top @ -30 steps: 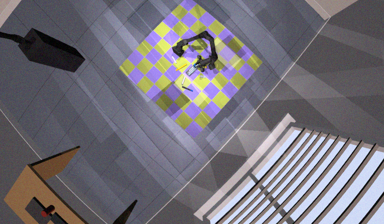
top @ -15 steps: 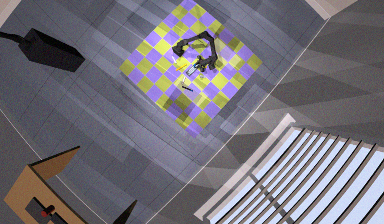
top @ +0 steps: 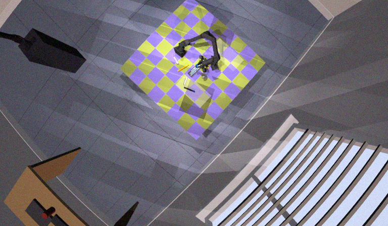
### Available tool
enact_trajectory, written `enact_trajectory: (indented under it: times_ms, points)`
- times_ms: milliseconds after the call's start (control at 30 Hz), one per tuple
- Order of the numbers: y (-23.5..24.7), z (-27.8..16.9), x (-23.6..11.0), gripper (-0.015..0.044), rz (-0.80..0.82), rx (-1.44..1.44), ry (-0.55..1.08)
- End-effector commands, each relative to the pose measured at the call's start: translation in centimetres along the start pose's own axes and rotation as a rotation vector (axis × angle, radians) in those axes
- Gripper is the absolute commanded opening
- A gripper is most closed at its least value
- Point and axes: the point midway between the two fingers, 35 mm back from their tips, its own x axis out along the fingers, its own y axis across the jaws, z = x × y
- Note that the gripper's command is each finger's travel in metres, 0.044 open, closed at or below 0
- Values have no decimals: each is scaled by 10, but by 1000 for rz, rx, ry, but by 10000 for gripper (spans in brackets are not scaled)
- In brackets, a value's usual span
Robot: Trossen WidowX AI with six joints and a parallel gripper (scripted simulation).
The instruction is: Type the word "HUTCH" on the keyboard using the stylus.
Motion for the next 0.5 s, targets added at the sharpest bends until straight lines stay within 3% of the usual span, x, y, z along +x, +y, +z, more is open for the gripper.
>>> enact_trajectory:
  times_ms: [0, 467]
  points:
    - [-1, -17, -11, 81, -8, 3, 1]
    - [-2, -16, -10, 81, -8, 13, -7]
